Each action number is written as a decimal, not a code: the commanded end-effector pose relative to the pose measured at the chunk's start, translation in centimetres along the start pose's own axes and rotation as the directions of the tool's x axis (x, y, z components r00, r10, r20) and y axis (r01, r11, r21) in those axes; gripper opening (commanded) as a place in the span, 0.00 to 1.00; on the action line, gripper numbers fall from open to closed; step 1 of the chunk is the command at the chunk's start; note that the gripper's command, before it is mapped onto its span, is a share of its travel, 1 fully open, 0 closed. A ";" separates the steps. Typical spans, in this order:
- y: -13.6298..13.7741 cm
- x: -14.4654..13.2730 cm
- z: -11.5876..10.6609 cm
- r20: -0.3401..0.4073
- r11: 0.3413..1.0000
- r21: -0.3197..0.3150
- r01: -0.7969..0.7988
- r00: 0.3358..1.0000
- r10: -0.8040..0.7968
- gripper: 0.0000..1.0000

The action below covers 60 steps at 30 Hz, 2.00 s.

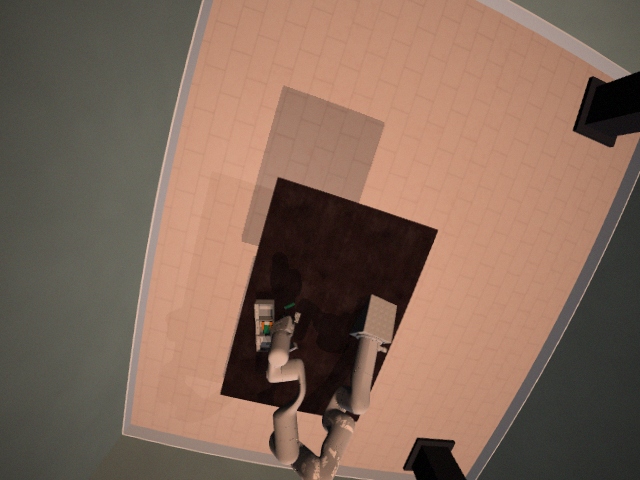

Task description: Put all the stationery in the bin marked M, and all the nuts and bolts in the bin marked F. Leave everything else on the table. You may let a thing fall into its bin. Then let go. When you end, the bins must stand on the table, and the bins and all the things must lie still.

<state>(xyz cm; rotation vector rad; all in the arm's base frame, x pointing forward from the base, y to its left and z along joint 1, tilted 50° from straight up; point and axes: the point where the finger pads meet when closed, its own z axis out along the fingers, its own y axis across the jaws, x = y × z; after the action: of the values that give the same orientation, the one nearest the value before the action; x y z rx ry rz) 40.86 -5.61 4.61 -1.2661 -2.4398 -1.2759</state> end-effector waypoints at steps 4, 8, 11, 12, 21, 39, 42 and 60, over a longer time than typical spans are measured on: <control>0.1 -0.1 -0.1 0.003 1.000 -0.001 0.001 1.000 -0.001 0.00; 0.1 -0.1 -0.8 0.003 1.000 -0.001 0.001 1.000 -0.001 0.00; 0.1 -0.1 -1.1 0.003 1.000 -0.001 0.001 1.000 -0.001 0.00; 0.1 -0.1 -1.4 0.003 1.000 -0.001 0.001 1.000 -0.001 0.00; 0.1 -0.1 -4.4 0.003 1.000 -0.001 0.001 1.000 -0.001 0.00; 0.1 -0.1 -6.1 0.003 1.000 -0.001 0.001 1.000 -0.001 0.00; 0.0 -0.1 -6.8 0.003 1.000 -0.001 0.001 1.000 -0.001 0.00; 7.0 3.5 -6.8 0.003 0.999 -0.001 -0.049 0.999 0.049 0.00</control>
<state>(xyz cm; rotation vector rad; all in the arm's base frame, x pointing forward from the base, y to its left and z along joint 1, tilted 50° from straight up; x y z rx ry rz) 41.57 -6.61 14.17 -1.2724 -2.4335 -1.2767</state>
